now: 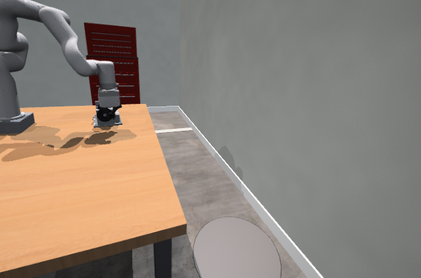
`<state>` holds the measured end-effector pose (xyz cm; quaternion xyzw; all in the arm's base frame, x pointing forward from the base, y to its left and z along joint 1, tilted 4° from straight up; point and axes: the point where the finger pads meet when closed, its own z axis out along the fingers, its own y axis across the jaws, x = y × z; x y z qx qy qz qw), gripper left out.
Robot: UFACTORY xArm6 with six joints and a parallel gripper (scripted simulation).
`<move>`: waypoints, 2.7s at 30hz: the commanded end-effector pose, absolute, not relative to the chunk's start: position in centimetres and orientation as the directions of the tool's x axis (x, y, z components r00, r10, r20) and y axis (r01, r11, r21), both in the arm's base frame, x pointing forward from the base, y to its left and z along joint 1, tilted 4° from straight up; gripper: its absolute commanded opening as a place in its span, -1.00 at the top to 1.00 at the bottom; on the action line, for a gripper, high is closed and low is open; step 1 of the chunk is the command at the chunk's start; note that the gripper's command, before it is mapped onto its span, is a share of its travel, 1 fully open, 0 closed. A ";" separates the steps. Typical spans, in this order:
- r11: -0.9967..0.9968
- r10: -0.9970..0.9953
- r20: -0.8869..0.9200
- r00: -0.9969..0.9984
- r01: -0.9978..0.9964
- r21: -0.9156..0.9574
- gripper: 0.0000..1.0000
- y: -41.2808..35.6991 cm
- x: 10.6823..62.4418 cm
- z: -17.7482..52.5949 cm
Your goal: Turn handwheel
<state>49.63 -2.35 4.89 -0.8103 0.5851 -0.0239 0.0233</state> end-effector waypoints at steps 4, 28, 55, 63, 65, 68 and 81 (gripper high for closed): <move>-0.314 -0.949 0.012 0.314 -0.947 -0.066 0.88 -2.4 49.7 4.4; -0.314 -0.949 0.012 0.314 -0.947 -0.066 0.88 -2.9 48.2 1.7; -0.314 -0.949 0.012 0.314 -0.947 -0.066 0.88 -3.9 45.1 2.5; -0.314 -0.949 0.012 0.314 -0.947 -0.066 0.88 -4.1 44.5 3.8; -0.314 -0.949 0.012 0.314 -0.947 -0.066 0.88 -4.1 44.5 4.2; -0.314 -0.949 0.012 0.314 -0.947 -0.066 0.88 -4.1 44.5 4.4; -0.314 -0.949 0.012 0.314 -0.947 -0.066 0.88 -3.6 45.8 6.7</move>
